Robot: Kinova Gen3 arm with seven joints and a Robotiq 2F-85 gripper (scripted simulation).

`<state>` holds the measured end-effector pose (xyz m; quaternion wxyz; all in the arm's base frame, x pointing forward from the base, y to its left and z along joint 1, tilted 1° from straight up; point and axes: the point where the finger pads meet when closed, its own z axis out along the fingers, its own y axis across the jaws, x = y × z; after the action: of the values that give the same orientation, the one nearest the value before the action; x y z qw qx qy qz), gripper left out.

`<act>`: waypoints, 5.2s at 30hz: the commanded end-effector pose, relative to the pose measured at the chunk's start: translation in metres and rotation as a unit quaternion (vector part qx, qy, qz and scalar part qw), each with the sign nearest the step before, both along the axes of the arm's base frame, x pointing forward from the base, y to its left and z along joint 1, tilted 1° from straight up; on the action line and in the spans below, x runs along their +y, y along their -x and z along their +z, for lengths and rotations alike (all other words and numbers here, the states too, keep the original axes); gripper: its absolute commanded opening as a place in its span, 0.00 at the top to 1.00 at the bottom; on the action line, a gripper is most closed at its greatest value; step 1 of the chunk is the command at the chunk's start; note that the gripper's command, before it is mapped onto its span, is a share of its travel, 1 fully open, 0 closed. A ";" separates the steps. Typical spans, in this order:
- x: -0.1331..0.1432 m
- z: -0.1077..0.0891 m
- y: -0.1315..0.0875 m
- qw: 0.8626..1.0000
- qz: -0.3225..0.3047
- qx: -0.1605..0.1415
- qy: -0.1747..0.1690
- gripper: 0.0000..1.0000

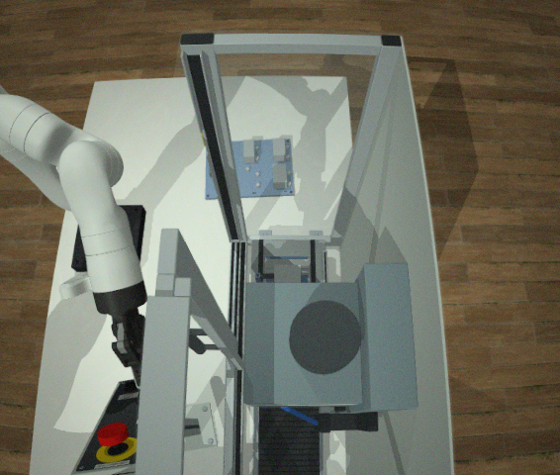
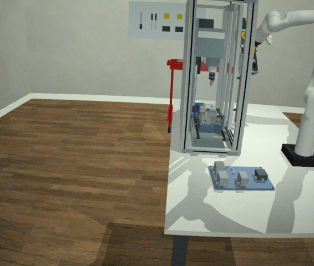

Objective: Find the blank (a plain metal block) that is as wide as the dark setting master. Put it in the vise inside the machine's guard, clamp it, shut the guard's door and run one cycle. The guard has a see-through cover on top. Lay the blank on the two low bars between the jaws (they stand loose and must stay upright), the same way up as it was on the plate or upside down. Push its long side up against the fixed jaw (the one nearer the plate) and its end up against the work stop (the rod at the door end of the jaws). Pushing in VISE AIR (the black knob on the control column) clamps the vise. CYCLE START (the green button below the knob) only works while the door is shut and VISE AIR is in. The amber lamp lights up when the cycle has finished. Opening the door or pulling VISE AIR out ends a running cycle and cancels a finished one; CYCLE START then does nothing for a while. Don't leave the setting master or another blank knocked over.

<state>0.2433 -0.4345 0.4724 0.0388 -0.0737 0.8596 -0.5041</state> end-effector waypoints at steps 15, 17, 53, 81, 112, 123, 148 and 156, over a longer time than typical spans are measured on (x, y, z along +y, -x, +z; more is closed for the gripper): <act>-0.004 -0.002 -0.001 1.000 0.000 -0.001 0.001 0.90; -0.004 -0.002 -0.001 1.000 0.000 -0.001 0.001 0.90; -0.011 -0.005 -0.002 1.000 0.000 -0.001 0.001 0.90; -0.016 -0.009 -0.003 1.000 0.000 -0.001 0.001 0.90; -0.020 -0.011 -0.003 1.000 0.000 -0.001 0.001 0.90; -0.023 -0.012 -0.004 1.000 0.000 -0.001 0.001 0.90; 0.013 0.008 0.002 1.000 0.000 -0.001 0.000 0.90; 0.029 0.017 0.005 1.000 0.000 -0.001 0.000 0.90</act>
<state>0.2387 -0.4067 0.4883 0.0392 -0.0738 0.8595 -0.5042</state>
